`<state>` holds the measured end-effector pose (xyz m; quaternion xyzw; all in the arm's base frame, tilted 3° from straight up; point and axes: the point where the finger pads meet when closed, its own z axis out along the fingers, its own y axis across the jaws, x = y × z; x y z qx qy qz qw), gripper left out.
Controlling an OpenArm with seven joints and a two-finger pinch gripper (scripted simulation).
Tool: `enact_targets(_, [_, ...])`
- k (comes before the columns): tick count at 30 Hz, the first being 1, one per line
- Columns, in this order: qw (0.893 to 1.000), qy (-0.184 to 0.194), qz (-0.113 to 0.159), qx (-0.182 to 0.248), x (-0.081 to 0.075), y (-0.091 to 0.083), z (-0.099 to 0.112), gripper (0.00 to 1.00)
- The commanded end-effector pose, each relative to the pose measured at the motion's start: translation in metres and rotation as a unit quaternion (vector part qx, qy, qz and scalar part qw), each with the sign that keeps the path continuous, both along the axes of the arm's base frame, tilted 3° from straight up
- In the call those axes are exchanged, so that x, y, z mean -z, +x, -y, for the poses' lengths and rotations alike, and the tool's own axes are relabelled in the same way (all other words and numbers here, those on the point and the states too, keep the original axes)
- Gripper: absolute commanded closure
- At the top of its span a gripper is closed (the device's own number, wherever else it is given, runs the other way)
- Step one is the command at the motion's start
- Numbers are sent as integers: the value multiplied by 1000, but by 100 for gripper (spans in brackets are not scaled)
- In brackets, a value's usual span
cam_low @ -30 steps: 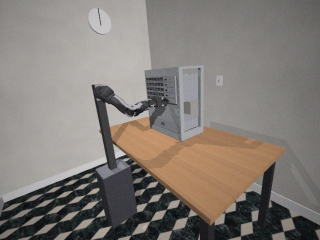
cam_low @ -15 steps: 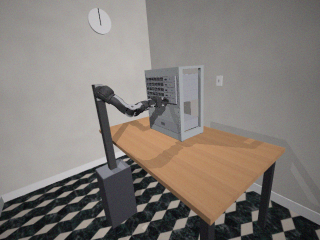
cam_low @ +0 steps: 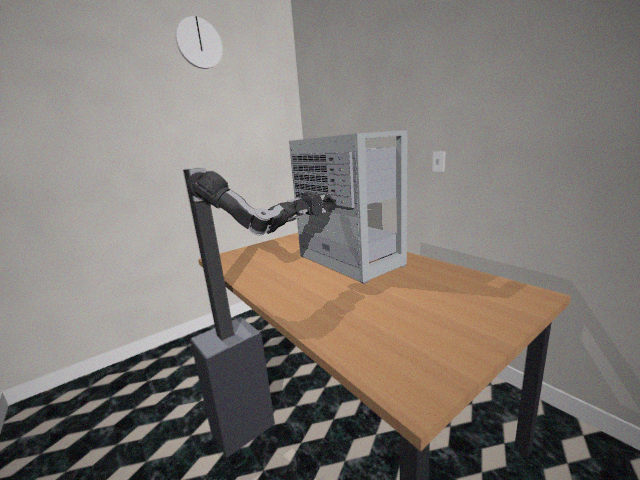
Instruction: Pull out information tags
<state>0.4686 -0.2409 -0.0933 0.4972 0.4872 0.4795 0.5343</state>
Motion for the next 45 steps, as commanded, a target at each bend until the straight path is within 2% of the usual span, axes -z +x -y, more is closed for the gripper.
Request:
enact_targets(1, [1000, 2, 4, -4, -3, 0, -2, 100])
enact_targets(45, [1000, 2, 5, -4, -3, -31, -5, 100])
